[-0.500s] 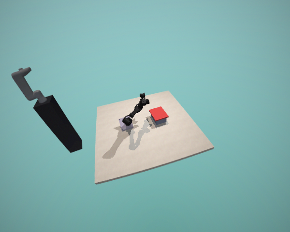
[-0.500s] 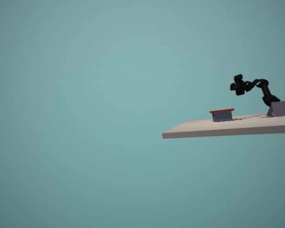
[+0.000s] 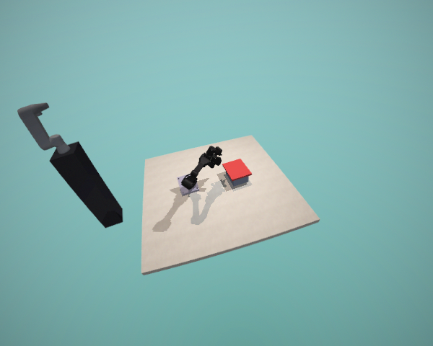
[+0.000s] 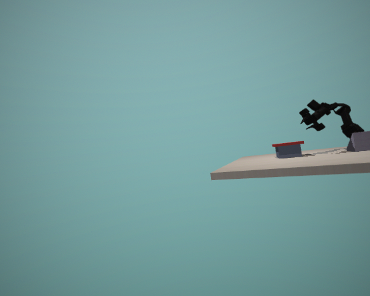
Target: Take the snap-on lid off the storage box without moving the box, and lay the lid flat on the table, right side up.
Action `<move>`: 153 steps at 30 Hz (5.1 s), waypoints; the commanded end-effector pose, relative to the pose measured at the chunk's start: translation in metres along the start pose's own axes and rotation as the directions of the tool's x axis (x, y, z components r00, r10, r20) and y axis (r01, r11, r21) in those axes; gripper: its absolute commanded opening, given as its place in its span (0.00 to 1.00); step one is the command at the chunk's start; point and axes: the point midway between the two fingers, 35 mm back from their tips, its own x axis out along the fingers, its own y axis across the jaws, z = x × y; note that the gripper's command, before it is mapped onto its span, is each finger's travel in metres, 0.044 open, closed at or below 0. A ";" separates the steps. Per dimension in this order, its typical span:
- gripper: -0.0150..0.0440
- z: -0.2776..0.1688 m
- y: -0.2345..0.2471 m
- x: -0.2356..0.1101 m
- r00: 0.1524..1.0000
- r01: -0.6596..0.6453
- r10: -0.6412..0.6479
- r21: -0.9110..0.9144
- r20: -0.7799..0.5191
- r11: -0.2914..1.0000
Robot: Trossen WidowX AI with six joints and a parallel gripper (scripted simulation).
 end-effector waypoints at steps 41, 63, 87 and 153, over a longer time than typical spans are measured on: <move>0.65 0.079 -0.068 0.006 0.903 0.115 -0.135 0.074 0.407 0.991; 0.65 0.095 -0.072 0.037 0.903 0.109 -0.130 0.074 0.409 0.991; 0.52 0.103 -0.075 0.050 0.902 0.104 -0.124 0.071 0.414 0.992; 0.25 0.100 -0.068 0.042 0.900 0.103 -0.125 0.075 0.418 0.992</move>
